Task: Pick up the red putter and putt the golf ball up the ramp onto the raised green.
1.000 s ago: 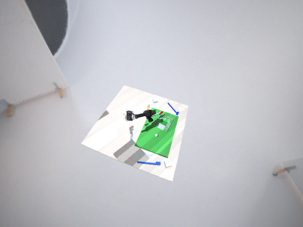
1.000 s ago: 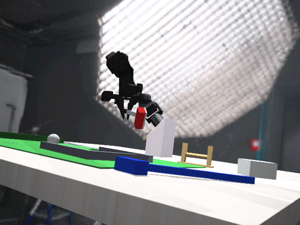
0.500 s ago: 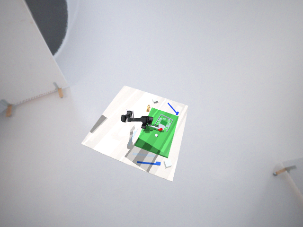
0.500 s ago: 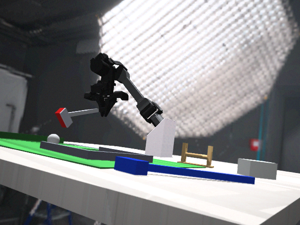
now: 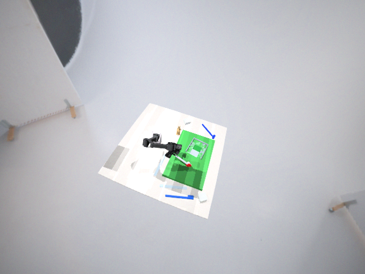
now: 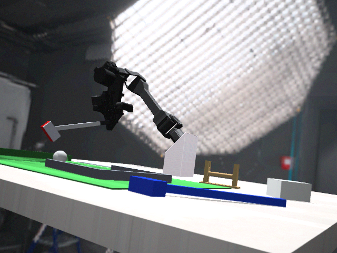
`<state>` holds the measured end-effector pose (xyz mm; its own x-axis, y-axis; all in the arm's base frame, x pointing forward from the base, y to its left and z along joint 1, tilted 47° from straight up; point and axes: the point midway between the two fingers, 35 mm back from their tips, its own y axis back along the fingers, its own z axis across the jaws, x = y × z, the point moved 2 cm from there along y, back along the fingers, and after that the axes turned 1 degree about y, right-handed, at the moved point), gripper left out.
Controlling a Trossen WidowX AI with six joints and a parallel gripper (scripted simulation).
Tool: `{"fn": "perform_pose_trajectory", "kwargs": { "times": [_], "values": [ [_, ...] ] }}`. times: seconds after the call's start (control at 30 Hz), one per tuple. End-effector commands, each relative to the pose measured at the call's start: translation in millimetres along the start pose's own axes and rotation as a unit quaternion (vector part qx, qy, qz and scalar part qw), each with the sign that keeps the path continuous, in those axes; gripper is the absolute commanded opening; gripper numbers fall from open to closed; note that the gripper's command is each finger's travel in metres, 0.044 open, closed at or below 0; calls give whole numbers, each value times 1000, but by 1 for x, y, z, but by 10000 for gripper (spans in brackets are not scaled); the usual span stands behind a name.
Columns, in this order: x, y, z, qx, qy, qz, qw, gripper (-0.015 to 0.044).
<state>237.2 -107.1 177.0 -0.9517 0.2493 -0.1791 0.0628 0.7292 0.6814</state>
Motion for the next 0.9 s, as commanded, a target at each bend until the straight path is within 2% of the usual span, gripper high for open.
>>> {"fn": "perform_pose_trajectory", "kwargs": {
  "times": [0.0,0.23,0.87],
  "values": [
    [0,-8,-2,3,-3,-3,1000,0],
    [0,-36,-3,5,-4,-3,1000,0],
    [0,-61,-3,5,-4,-3,1000,0]
  ]
}}
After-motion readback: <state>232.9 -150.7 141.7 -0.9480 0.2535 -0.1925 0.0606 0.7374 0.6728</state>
